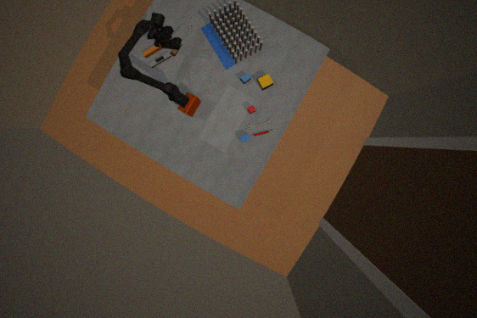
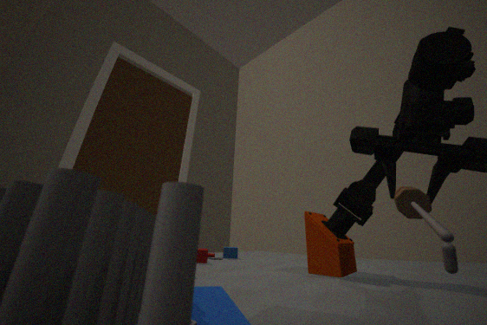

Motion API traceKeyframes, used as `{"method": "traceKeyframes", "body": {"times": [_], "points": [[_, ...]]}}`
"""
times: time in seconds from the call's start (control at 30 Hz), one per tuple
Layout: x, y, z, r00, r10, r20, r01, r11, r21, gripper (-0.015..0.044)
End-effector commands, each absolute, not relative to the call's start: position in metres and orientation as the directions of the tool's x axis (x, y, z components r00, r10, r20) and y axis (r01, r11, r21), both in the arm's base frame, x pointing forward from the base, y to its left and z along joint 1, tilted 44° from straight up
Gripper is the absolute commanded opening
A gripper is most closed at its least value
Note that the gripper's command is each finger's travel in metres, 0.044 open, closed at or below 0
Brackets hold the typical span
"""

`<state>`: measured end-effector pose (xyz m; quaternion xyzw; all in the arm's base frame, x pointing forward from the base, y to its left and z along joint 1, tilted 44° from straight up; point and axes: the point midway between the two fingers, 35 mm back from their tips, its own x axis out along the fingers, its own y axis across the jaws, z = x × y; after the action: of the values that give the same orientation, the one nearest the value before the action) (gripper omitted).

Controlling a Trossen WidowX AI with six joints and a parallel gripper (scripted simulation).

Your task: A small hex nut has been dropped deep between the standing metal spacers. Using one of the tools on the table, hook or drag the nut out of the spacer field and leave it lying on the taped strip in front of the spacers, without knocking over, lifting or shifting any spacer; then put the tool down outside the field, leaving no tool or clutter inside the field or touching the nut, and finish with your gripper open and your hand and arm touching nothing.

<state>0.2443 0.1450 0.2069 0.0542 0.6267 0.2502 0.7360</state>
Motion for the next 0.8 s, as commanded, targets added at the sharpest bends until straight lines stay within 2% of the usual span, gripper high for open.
{"method": "traceKeyframes", "body": {"times": [0.0, 0.07, 0.23, 0.77], "points": [[0.239, 0.158, 0.219, 0.103, 0.459, -0.883, -0.445, 0.815, 0.371, 0.0000], [0.236, 0.164, 0.223, 0.105, 0.469, -0.877, -0.506, 0.785, 0.359, 0.0000], [0.238, 0.170, 0.226, 0.140, 0.498, -0.856, -0.477, 0.791, 0.383, 0.0000], [0.200, 0.204, 0.248, 0.086, 0.532, -0.842, -0.864, 0.461, 0.203, 0.0000]]}}
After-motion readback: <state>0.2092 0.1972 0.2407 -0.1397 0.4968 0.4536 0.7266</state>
